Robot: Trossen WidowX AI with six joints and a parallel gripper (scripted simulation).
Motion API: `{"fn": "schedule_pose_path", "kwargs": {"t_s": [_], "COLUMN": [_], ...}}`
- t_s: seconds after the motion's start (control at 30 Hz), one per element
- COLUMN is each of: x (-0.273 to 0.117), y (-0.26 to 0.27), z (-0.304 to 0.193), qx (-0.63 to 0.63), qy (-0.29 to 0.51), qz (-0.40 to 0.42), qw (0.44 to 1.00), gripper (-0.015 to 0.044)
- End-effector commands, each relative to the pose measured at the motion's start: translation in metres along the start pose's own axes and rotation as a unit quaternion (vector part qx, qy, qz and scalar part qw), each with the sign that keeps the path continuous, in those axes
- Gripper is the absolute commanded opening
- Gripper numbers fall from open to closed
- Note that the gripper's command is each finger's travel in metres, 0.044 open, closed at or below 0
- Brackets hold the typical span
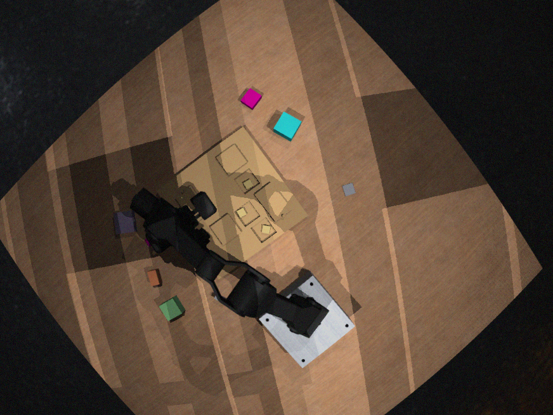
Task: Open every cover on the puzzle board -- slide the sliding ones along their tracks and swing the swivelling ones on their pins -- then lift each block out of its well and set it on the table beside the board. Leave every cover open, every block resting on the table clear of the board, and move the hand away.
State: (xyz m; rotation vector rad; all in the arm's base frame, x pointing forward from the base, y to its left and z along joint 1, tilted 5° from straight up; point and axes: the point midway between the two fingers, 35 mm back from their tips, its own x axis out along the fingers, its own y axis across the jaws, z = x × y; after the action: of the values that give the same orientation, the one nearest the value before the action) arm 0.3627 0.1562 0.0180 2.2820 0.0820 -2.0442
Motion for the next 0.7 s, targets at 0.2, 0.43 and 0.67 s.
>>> {"fn": "schedule_pose_path", "kwargs": {"t_s": [0.2, 0.43, 0.67], "x": [0.010, 0.017, 0.023], "y": [0.001, 0.001, 0.001], "z": [0.000, 0.000, 0.000], "qx": [-0.002, -0.002, -0.002], "qy": [0.001, 0.001, 0.001], "qz": [0.002, 0.002, 0.002], "qw": [1.000, 1.000, 1.000], "gripper": [0.0000, 0.0000, 0.0000]}}
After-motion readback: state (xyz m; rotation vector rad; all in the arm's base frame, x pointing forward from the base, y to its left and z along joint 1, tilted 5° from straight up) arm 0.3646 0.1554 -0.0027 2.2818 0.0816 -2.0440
